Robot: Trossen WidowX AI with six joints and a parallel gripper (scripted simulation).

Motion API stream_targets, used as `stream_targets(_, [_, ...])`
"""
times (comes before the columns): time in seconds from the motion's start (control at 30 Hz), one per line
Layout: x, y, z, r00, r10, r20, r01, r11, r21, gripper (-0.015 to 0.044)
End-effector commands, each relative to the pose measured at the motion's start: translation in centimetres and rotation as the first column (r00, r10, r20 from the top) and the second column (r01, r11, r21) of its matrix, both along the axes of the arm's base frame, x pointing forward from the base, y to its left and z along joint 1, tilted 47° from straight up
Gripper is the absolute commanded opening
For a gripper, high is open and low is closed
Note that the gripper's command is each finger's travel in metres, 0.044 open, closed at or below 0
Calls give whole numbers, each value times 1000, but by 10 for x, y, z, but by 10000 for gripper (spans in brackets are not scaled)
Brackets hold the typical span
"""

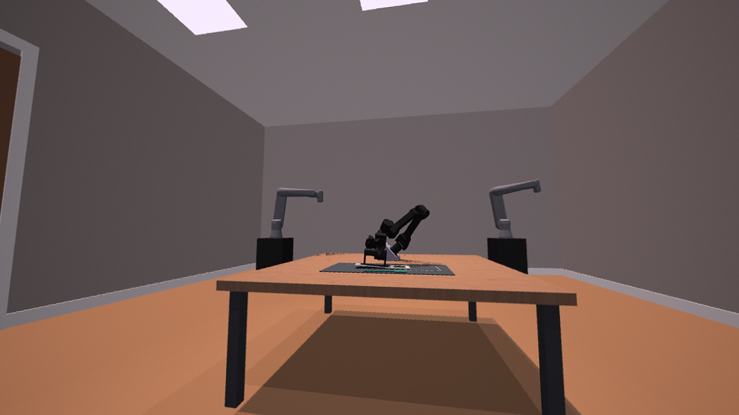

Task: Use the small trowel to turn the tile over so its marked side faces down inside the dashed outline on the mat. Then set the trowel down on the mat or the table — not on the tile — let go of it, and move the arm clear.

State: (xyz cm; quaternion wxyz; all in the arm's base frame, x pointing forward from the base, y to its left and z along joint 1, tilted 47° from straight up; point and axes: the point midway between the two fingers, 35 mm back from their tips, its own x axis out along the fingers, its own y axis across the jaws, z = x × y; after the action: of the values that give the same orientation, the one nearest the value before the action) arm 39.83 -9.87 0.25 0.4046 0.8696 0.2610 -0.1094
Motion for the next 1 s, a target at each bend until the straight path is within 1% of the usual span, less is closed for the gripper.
stream_targets(0.0, [0, 5, 7, 1000, 1, 4, -1, 1000, 0, 0])
stream_targets(0.17, [-1, 8, 9, 1000, 1, 5, -1, 1000, 4, 0])
stream_targets(0.4, [-2, -3, 13, 1000, 11, 12, -12, 995, 100, 0])
stream_targets(0.97, [-7, -11, 54, 1000, 11, 11, -12, 995, 102, 0])
